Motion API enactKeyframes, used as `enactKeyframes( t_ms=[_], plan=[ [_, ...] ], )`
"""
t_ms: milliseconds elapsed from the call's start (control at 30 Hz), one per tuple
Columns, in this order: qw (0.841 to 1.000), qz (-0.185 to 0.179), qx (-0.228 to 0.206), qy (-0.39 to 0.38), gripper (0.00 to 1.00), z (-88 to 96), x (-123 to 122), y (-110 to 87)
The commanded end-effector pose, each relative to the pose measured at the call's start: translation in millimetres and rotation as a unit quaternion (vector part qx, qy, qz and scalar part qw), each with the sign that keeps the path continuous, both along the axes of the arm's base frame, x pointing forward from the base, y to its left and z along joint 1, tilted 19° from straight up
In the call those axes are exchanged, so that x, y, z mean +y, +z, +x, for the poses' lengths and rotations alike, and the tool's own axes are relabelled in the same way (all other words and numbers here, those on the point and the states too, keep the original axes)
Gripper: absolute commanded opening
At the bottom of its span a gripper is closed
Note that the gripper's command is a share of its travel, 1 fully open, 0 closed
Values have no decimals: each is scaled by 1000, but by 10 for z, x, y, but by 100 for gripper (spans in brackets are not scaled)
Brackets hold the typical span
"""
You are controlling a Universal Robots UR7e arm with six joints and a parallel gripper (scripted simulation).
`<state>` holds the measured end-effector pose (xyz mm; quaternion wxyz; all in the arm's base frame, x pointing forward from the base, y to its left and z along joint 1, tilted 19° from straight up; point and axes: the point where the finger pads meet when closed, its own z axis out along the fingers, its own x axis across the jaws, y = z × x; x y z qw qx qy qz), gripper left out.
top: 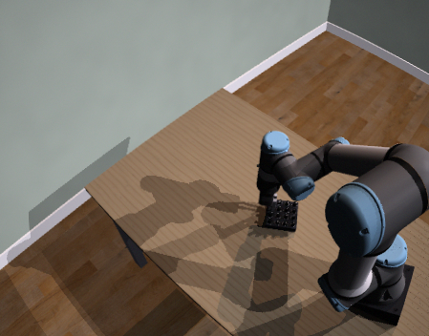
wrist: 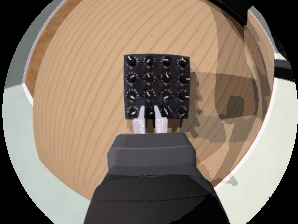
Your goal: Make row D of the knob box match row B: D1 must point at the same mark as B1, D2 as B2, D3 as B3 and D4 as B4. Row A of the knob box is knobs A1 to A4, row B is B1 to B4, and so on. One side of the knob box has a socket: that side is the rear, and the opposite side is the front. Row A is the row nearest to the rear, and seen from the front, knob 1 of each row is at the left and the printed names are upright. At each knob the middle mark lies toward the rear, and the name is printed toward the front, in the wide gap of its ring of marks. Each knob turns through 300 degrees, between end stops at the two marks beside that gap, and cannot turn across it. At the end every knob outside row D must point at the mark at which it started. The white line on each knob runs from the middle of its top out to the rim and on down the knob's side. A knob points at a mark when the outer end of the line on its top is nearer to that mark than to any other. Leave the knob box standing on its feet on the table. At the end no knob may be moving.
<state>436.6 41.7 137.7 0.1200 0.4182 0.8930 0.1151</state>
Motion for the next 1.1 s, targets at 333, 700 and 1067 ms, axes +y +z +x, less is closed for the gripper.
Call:
enactKeyframes(
  t_ms=[333,700,1067],
  plan=[
    [999,-17,-6,51,30,3,-1,5],
    [993,-36,-13,109,30,3,-1,5],
    [981,-60,-21,183,30,3,-1,5]
  ],
)
